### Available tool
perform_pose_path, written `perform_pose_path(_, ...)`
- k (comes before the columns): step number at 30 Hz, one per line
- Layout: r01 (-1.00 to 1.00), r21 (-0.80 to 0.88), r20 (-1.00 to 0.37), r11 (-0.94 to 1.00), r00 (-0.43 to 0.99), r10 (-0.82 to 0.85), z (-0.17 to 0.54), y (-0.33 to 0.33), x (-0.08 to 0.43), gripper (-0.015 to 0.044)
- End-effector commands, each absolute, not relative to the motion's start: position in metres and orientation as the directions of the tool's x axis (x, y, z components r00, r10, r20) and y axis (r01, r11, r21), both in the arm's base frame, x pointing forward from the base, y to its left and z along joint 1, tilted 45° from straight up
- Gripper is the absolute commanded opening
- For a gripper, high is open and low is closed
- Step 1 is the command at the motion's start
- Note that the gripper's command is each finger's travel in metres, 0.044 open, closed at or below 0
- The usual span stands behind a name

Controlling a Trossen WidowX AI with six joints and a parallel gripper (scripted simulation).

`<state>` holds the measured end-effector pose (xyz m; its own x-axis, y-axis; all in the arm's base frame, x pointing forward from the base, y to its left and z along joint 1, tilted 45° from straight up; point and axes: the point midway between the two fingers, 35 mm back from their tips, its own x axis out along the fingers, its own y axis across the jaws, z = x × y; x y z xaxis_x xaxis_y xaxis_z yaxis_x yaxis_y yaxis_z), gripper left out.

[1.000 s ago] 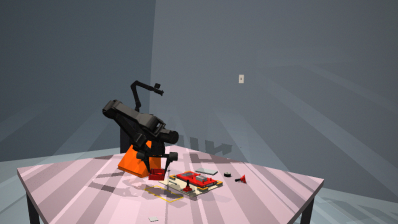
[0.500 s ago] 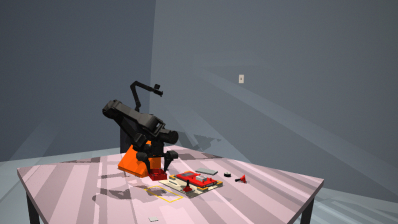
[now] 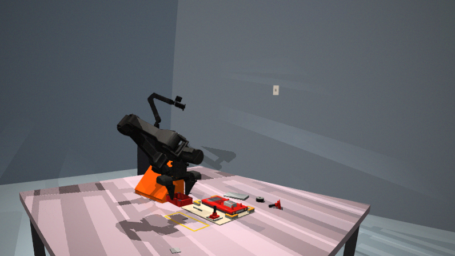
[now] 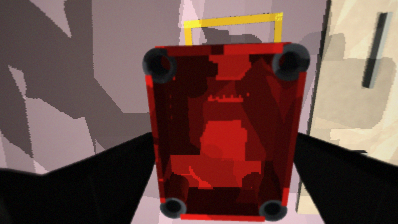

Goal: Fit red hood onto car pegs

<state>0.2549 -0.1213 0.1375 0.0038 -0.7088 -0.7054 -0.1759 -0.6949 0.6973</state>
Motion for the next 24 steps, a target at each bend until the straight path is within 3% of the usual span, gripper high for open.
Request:
perform_pose_path(1,-0.136,0.698,-0.709,-0.703,0.004,-0.705,0.1376,-0.1210,0.2548,0.0000)
perform_pose_path(7,-0.187,0.692,-0.709,-0.697,0.004,-0.705,0.1371,-0.1215,0.2549,0.0000)
perform_pose_path(24,-0.654,0.531,-0.710,-0.539,0.004,-0.704,0.1323,-0.1258,0.2558,0.0000)
